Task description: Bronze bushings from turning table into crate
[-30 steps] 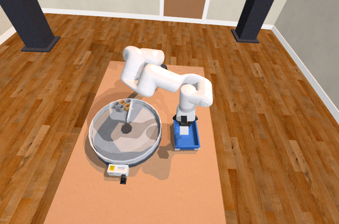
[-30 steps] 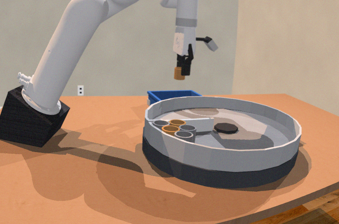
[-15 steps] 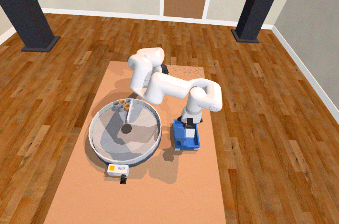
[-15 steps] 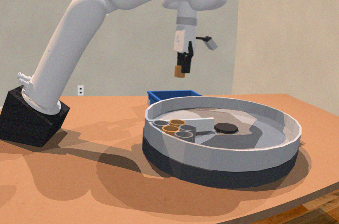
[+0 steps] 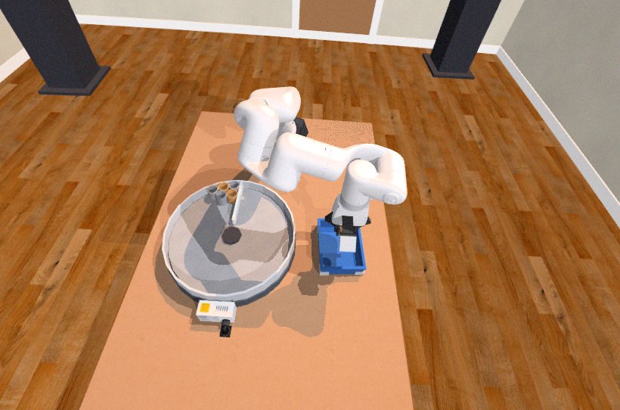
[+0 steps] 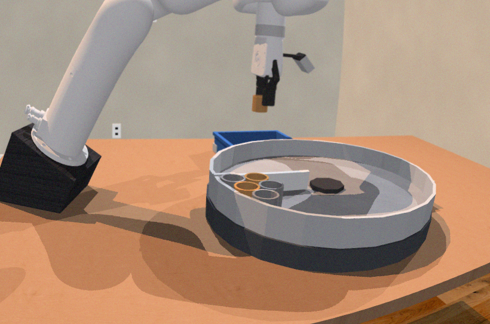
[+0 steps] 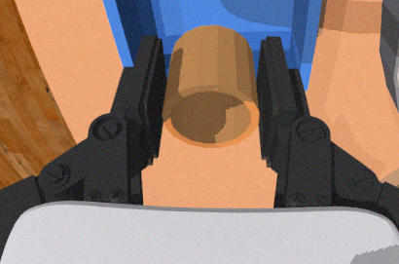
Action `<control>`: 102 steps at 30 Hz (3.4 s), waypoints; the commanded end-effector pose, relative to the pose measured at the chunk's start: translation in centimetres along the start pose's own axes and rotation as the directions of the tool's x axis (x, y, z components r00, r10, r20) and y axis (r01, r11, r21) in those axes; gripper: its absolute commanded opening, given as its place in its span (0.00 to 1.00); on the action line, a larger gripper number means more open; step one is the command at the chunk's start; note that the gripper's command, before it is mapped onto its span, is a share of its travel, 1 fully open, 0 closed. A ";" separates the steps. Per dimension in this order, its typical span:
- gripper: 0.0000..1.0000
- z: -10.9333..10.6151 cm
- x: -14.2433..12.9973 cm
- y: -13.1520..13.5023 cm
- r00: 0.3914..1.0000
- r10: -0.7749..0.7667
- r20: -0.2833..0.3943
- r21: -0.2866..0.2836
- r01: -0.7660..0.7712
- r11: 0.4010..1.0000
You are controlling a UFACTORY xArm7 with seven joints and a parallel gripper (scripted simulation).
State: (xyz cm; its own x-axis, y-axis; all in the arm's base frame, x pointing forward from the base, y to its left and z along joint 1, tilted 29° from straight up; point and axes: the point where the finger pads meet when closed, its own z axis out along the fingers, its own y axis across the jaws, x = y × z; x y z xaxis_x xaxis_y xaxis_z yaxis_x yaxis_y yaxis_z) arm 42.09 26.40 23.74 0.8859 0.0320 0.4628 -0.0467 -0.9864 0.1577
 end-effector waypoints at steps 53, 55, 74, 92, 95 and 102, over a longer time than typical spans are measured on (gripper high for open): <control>0.00 7.6 0.0 -0.2 1.000 -0.001 -0.002 0.003 0.001 1.000; 0.00 8.0 0.0 -0.2 1.000 -0.001 -0.002 0.003 0.001 1.000; 0.00 10.5 0.0 -0.2 1.000 -0.001 -0.002 0.003 0.001 1.000; 0.00 10.6 0.0 -0.2 1.000 -0.001 -0.002 0.003 0.001 1.000; 0.00 10.6 0.0 -0.2 1.000 -0.001 -0.002 0.003 0.001 1.000; 0.00 10.7 0.0 -0.3 1.000 -0.001 -0.002 0.003 0.001 1.000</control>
State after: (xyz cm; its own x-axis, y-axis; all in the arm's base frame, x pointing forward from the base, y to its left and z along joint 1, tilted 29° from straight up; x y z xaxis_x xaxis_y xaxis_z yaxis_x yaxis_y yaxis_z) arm 47.07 24.79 14.28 0.8860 0.0322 0.4625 -0.0466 -0.9864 0.1579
